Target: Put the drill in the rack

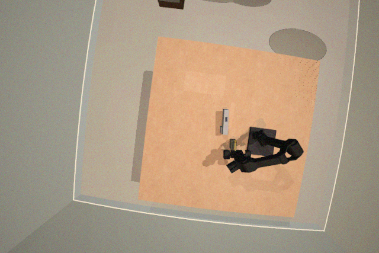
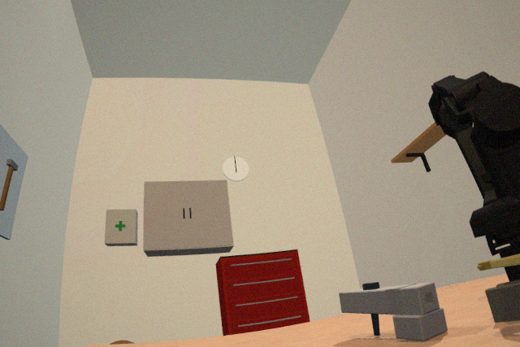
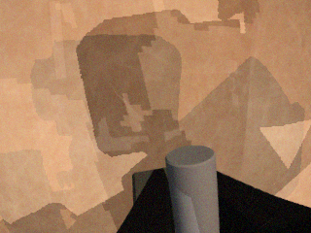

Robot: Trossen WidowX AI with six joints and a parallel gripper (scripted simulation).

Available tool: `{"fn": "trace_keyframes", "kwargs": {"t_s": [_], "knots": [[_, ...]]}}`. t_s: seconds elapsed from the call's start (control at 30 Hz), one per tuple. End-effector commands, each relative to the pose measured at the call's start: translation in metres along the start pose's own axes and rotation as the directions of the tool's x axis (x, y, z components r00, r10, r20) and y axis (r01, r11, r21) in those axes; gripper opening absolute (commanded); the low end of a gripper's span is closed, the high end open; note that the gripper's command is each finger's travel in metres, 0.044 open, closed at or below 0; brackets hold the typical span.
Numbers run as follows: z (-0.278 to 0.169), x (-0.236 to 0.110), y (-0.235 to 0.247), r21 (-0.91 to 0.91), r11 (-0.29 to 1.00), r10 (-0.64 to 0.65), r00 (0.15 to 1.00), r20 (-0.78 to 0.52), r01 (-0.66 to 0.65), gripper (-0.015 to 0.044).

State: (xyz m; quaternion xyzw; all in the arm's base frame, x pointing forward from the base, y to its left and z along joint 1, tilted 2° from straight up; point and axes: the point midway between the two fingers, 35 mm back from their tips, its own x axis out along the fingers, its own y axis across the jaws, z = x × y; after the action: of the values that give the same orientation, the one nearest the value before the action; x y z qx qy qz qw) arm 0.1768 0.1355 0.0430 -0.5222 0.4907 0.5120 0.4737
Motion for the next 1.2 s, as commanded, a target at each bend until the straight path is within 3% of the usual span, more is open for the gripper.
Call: {"fn": "trace_keyframes", "kwargs": {"t_s": [0.0,1.17], "knots": [[0.0,0.004,0.0,0.005,1.0,0.001,1.0,0.004,-0.001,0.0],[0.0,0.031,0.0,0.005,1.0,0.001,1.0,0.004,-0.001,0.0]]}}
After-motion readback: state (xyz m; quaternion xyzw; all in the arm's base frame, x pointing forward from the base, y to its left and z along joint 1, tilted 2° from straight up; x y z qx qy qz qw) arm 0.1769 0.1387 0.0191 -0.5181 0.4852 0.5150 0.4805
